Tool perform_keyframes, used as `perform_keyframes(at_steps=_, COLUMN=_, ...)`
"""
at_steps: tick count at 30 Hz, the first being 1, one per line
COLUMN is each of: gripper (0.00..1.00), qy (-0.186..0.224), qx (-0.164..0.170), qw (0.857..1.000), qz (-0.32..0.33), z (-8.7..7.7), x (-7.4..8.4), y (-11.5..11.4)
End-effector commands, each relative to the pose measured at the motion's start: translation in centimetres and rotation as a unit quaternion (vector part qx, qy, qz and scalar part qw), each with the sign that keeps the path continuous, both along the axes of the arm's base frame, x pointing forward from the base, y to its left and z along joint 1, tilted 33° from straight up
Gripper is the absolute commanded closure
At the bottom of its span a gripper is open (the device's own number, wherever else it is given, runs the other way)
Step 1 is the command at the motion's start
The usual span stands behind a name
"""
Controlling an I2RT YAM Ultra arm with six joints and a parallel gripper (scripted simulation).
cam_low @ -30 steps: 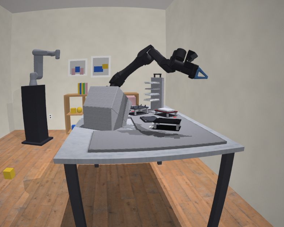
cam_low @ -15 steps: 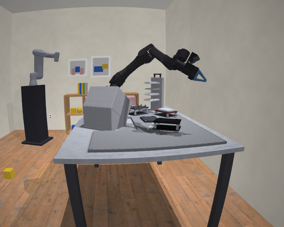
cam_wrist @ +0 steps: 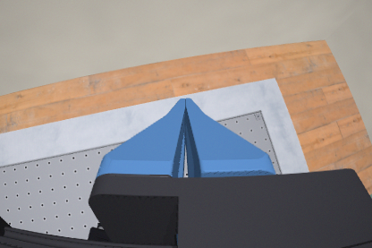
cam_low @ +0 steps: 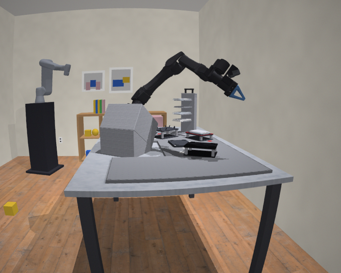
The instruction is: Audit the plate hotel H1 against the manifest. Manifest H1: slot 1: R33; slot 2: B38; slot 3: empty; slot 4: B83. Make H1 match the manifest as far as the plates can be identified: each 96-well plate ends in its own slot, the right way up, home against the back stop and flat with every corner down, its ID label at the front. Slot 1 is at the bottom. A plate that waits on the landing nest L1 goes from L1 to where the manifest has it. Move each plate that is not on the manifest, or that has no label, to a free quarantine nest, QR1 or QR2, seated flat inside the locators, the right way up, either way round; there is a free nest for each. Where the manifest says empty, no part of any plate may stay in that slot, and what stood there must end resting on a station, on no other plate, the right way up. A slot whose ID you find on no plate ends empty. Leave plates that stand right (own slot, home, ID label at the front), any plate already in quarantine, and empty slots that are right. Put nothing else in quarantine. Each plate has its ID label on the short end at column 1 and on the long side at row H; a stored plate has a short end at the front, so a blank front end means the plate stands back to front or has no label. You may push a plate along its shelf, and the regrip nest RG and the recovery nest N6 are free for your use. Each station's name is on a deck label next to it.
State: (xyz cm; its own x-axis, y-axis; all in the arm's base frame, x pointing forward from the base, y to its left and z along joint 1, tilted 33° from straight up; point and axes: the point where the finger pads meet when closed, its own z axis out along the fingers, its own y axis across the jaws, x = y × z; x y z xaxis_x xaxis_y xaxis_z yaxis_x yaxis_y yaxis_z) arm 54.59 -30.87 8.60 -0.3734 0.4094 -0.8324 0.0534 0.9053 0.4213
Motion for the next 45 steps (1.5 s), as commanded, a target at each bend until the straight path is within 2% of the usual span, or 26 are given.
perform_keyframes(at_steps=1, gripper=1.0, qy=0.012, qx=-0.004, qw=1.0, qz=-0.001, z=0.8, x=-0.6, y=0.9)
perform_keyframes(at_steps=4, gripper=1.0, qy=0.023, qx=-0.004, qw=1.0, qz=0.006, z=0.9, x=-0.8, y=1.9)
perform_keyframes(at_steps=5, gripper=1.0, qy=0.018, qx=-0.017, qw=1.0, qz=0.011, z=2.6, x=-0.2, y=1.5)
perform_keyframes(at_steps=6, gripper=1.0, qy=0.02, qx=-0.017, qw=1.0, qz=0.009, z=2.6, x=-0.5, y=1.4)
perform_keyframes(at_steps=7, gripper=1.0, qy=0.037, qx=-0.003, qw=0.999, qz=0.007, z=1.0, x=-1.4, y=2.0)
perform_keyframes(at_steps=10, gripper=1.0, qy=0.037, qx=-0.003, qw=0.999, qz=0.01, z=1.1, x=-1.5, y=3.3)
perform_keyframes(at_steps=12, gripper=1.0, qy=0.043, qx=-0.016, qw=0.999, qz=0.026, z=2.8, x=-0.9, y=3.7)
perform_keyframes(at_steps=13, gripper=1.0, qy=0.045, qx=-0.016, qw=0.998, qz=0.029, z=2.8, x=-0.9, y=4.2)
perform_keyframes(at_steps=14, gripper=1.0, qy=0.061, qx=-0.003, qw=0.998, qz=0.031, z=1.2, x=-1.7, y=5.1)
perform_keyframes(at_steps=16, gripper=1.0, qy=0.061, qx=-0.003, qw=0.998, qz=0.031, z=1.2, x=-1.7, y=5.1)
perform_keyframes(at_steps=17, gripper=1.0, qy=0.062, qx=-0.002, qw=0.998, qz=0.021, z=1.2, x=-2.3, y=4.4)
perform_keyframes(at_steps=18, gripper=1.0, qy=0.056, qx=-0.016, qw=0.998, qz=0.027, z=2.9, x=-1.7, y=4.1)
perform_keyframes(at_steps=20, gripper=1.0, qy=0.07, qx=-0.016, qw=0.997, qz=0.037, z=2.9, x=-1.9, y=4.7)
perform_keyframes(at_steps=21, gripper=1.0, qy=0.086, qx=-0.002, qw=0.995, qz=0.044, z=1.3, x=-2.5, y=6.2)
perform_keyframes(at_steps=25, gripper=1.0, qy=0.087, qx=-0.001, qw=0.995, qz=0.048, z=1.4, x=-2.8, y=7.9)
perform_keyframes(at_steps=28, gripper=1.0, qy=0.092, qx=-0.015, qw=0.994, qz=0.054, z=3.1, x=-2.9, y=7.3)
perform_keyframes(at_steps=29, gripper=1.0, qy=0.095, qx=-0.015, qw=0.994, qz=0.055, z=3.1, x=-3.1, y=7.5)
perform_keyframes(at_steps=30, gripper=1.0, qy=0.111, qx=-0.002, qw=0.992, qz=0.057, z=1.5, x=-4.0, y=8.4)
perform_keyframes(at_steps=35, gripper=1.0, qy=0.107, qx=-0.004, qw=0.992, qz=0.065, z=1.7, x=-3.9, y=10.2)
perform_keyframes(at_steps=36, gripper=1.0, qy=0.105, qx=-0.016, qw=0.992, qz=0.073, z=3.2, x=-3.4, y=10.0)
perform_keyframes(at_steps=38, gripper=1.0, qy=0.119, qx=-0.017, qw=0.989, qz=0.083, z=3.2, x=-3.7, y=10.5)
perform_keyframes(at_steps=39, gripper=1.0, qy=0.133, qx=-0.006, qw=0.988, qz=0.081, z=1.9, x=-4.7, y=10.9)
perform_keyframes(at_steps=40, gripper=1.0, qy=0.136, qx=-0.003, qw=0.988, qz=0.079, z=1.6, x=-5.1, y=11.1)
perform_keyframes(at_steps=43, gripper=1.0, qy=0.137, qx=-0.001, qw=0.987, qz=0.081, z=1.7, x=-5.5, y=12.2)
perform_keyframes(at_steps=44, gripper=1.0, qy=0.133, qx=-0.014, qw=0.987, qz=0.091, z=3.0, x=-5.0, y=12.2)
perform_keyframes(at_steps=45, gripper=1.0, qy=0.14, qx=-0.017, qw=0.985, qz=0.099, z=3.3, x=-4.9, y=12.5)
